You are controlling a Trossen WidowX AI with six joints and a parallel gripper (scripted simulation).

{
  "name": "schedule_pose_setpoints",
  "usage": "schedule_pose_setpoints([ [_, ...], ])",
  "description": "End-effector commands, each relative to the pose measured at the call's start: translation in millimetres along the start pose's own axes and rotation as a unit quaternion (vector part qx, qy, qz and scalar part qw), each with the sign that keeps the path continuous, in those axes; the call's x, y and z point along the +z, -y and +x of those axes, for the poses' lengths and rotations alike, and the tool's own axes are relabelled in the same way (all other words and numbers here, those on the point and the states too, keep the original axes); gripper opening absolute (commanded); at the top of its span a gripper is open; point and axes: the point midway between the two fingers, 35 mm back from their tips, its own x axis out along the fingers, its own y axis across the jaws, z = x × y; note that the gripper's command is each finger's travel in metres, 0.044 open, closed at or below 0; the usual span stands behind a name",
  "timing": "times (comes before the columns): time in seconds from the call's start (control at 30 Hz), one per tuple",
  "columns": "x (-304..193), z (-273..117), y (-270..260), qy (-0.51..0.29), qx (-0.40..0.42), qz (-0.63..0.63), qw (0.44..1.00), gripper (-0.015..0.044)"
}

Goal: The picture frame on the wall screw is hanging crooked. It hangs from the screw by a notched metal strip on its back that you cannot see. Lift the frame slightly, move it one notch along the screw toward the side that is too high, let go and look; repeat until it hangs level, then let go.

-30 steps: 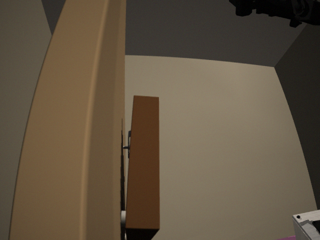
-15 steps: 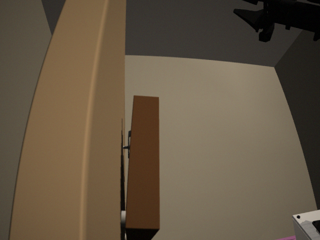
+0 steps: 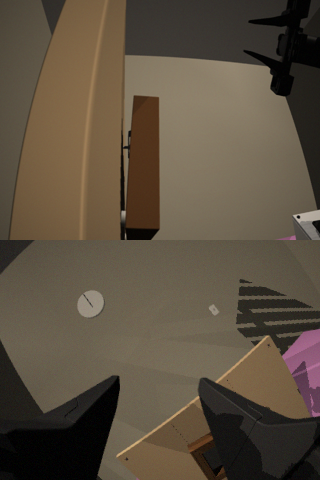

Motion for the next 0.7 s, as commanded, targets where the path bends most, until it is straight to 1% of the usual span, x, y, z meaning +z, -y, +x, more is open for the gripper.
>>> schedule_pose_setpoints([
  [0.0,-49.0,-21.4,52.2,-0.080,-0.035,0.231,0.969,0.0260],
  [0.13,-72.8,-34.1,81.6,-0.118,-0.066,0.353,0.926,0.0260],
  [0.27,-92.9,-45.7,110.7,-0.147,-0.106,0.461,0.869,0.0260],
  [0.67,-94.6,-46.7,113.4,-0.150,-0.110,0.470,0.863,0.0260],
])
